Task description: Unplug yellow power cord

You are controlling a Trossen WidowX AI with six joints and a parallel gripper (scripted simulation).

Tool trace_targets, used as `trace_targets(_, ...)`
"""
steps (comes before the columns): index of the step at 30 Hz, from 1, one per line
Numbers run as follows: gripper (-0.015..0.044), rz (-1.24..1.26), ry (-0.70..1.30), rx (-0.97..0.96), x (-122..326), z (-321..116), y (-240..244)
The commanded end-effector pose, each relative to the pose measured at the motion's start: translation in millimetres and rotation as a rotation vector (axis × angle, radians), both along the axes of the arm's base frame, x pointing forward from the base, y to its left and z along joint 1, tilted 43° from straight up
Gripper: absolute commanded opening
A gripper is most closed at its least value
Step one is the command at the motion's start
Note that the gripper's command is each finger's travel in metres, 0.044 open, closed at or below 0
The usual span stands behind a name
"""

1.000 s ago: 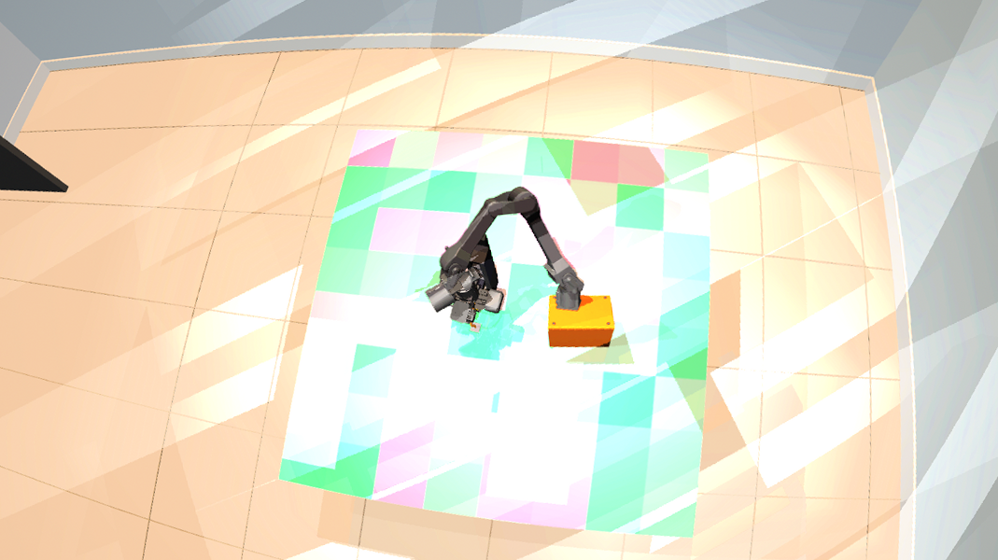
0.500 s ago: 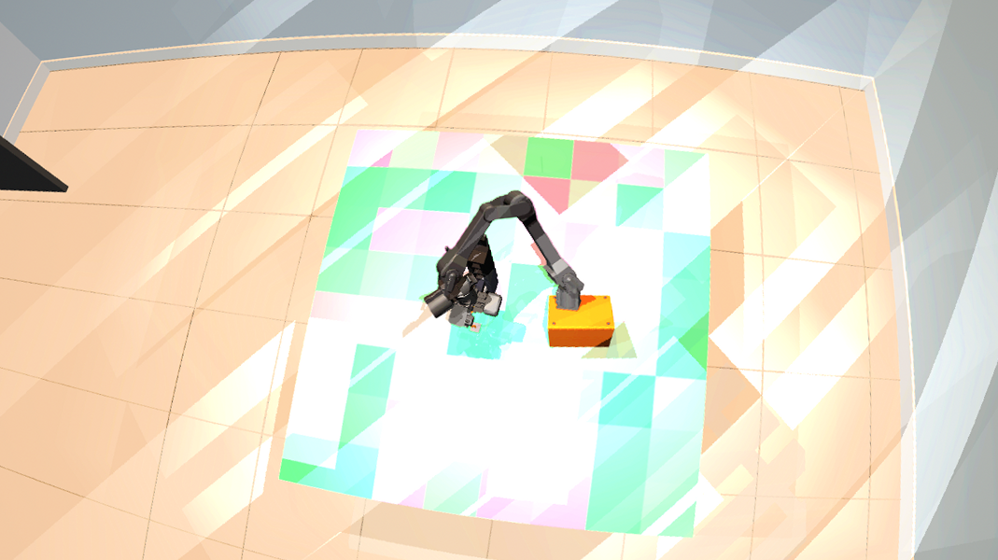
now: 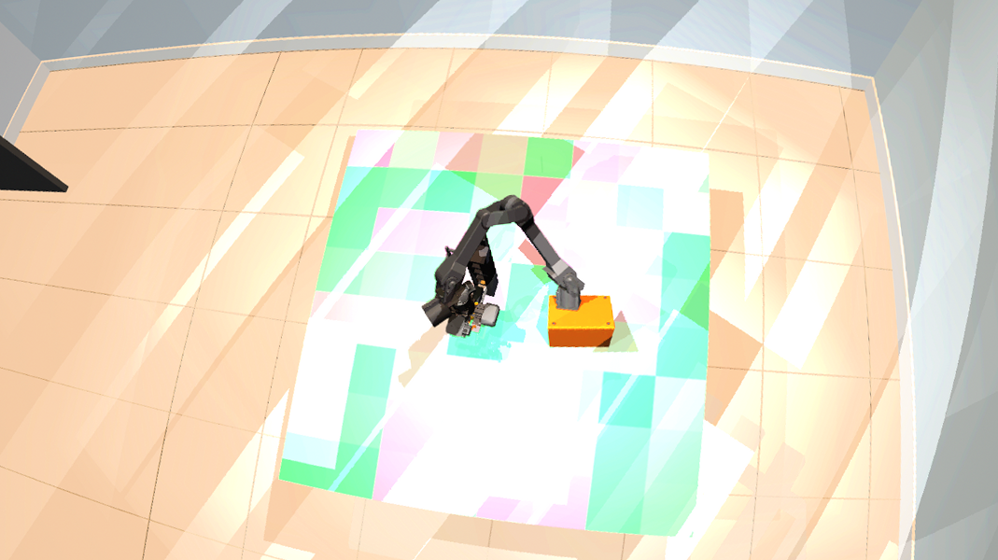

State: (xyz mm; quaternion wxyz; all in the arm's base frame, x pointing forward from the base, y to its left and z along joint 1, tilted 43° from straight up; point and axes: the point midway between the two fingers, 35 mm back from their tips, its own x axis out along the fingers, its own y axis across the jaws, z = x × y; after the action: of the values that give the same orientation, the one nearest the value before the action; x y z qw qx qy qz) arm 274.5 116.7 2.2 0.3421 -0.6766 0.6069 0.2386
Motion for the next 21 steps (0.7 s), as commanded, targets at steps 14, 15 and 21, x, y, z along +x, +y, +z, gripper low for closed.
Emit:
trace_targets(14, 0.0440, 0.006, -0.006, 0.007, 4.7, -27.0, 53.3)
trace_targets(15, 0.0440, 0.006, -0.006, 0.007, 4.7, -27.0, 53.3)
trace_targets(21, 0.0440, 0.006, -0.006, 0.007, 4.7, -27.0, 53.3)
